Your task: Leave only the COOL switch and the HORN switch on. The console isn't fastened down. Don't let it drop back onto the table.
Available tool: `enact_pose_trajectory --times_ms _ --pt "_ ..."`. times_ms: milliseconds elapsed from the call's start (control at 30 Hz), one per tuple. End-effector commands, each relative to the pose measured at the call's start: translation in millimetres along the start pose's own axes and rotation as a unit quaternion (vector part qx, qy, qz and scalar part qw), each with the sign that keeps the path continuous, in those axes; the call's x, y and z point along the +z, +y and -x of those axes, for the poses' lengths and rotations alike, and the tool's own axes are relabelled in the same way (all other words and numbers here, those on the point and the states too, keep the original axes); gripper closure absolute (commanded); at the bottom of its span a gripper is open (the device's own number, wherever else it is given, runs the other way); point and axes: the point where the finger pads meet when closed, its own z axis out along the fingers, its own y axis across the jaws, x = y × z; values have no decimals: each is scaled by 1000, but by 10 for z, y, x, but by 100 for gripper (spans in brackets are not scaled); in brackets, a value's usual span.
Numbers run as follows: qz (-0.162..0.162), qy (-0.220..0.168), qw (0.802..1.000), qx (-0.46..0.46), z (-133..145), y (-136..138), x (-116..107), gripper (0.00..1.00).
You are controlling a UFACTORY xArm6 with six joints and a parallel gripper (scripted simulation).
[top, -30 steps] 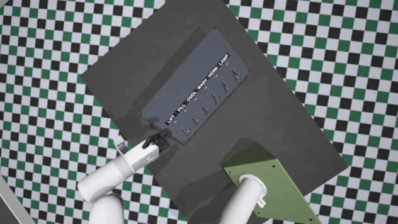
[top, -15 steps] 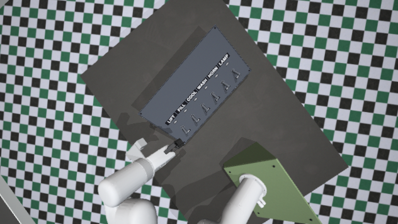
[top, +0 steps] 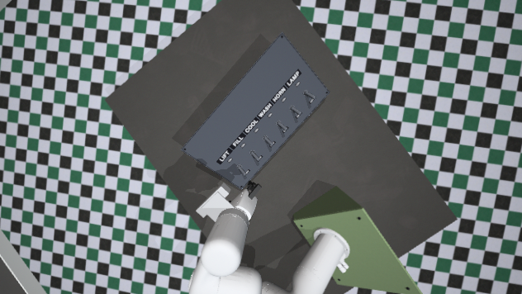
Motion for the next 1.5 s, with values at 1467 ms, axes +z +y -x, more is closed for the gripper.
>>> enact_pose_trajectory --times_ms 1467 --pt "-52 195 979 -11 93 283 -62 23"
